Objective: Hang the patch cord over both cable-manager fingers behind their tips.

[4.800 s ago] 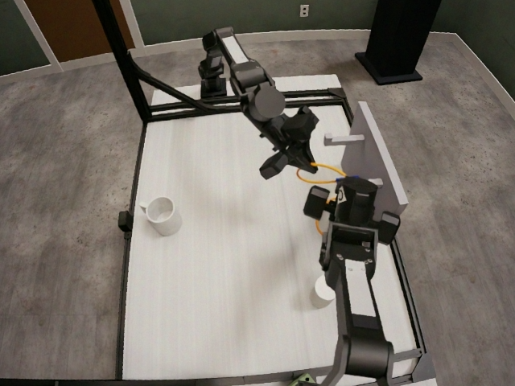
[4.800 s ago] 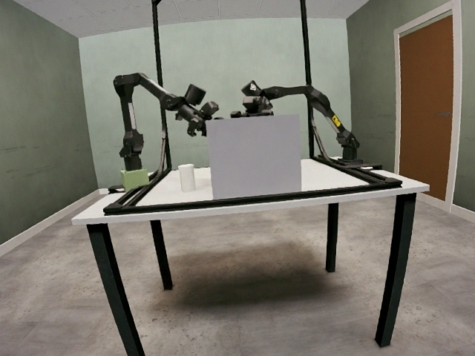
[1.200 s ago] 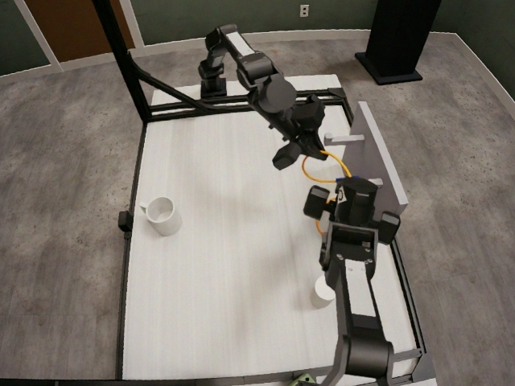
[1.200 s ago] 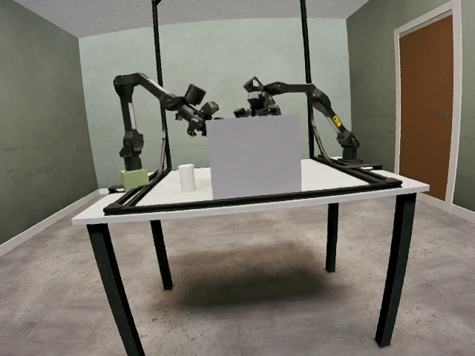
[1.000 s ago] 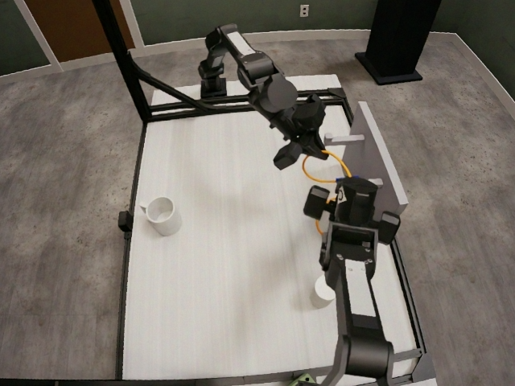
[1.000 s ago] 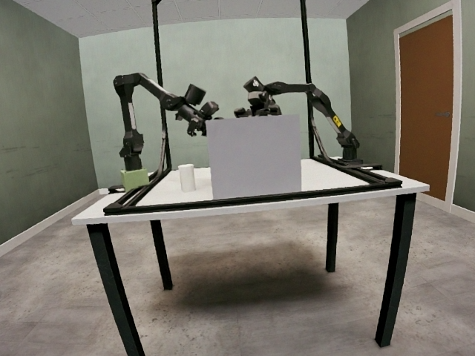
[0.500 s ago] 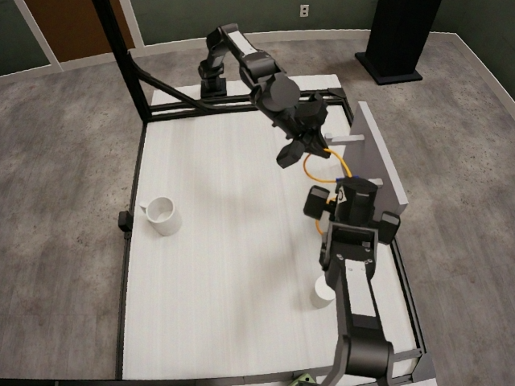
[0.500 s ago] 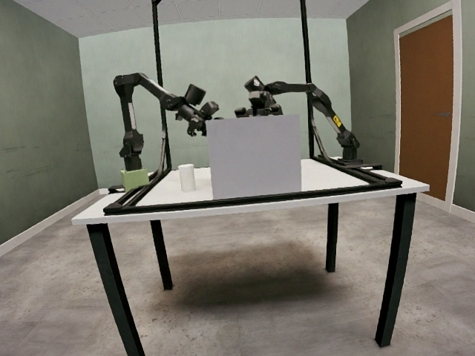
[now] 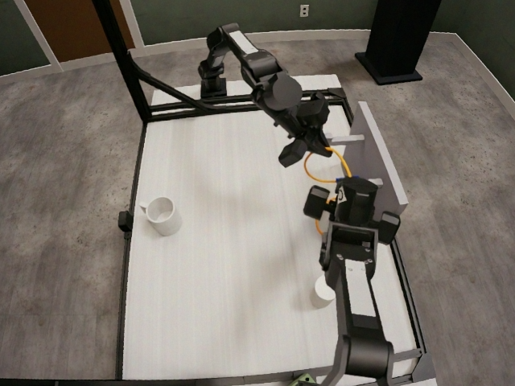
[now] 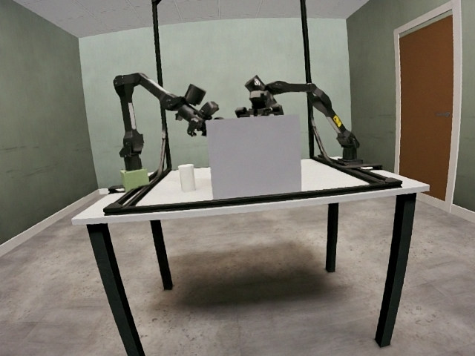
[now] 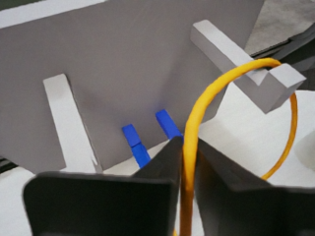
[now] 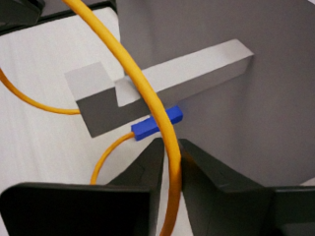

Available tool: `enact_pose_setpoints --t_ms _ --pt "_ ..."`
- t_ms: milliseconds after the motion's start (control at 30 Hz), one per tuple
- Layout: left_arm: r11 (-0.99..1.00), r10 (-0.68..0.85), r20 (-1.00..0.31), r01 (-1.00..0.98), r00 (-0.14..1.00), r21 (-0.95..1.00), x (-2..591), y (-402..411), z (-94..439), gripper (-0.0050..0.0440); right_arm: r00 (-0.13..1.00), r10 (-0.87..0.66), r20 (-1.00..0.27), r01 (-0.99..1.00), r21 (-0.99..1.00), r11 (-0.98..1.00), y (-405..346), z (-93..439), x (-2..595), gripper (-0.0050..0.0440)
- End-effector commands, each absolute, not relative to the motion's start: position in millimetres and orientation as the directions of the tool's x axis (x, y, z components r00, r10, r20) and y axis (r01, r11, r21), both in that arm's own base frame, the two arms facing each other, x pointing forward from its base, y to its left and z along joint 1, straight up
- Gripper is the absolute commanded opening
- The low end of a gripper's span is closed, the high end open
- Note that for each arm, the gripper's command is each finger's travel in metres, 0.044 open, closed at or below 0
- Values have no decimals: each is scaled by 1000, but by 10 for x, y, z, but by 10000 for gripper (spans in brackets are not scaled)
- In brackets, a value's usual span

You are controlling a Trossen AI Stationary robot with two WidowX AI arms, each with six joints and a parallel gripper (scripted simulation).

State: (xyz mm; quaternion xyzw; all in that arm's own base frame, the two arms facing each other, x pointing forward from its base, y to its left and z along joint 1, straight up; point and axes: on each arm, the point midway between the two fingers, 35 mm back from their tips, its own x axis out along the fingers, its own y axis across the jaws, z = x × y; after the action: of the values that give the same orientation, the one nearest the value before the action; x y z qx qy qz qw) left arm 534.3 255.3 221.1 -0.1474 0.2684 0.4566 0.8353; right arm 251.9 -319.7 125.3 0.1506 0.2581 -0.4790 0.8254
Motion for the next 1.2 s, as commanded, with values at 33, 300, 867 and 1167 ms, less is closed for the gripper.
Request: enact_pose_setpoints --t_ms 33,300,867,1167 --pt "533 698 -552 -846 456 -25 5299 2586 2450 25 415 -720 -556 868 5 496 -3211 1323 2527 40" --pt "529 701 -550 -848 454 -25 5285 2606 2464 25 415 -720 -556 868 5 496 -3211 1323 2527 40" --pt "524 704 -548 -851 450 -25 5265 2634 2483 25 415 -720 -556 868 5 496 -3211 1323 2527 40" --pt "523 706 -548 -852 449 -25 5258 2644 2489 25 415 -720 -556 868 5 496 -3211 1323 2527 40"
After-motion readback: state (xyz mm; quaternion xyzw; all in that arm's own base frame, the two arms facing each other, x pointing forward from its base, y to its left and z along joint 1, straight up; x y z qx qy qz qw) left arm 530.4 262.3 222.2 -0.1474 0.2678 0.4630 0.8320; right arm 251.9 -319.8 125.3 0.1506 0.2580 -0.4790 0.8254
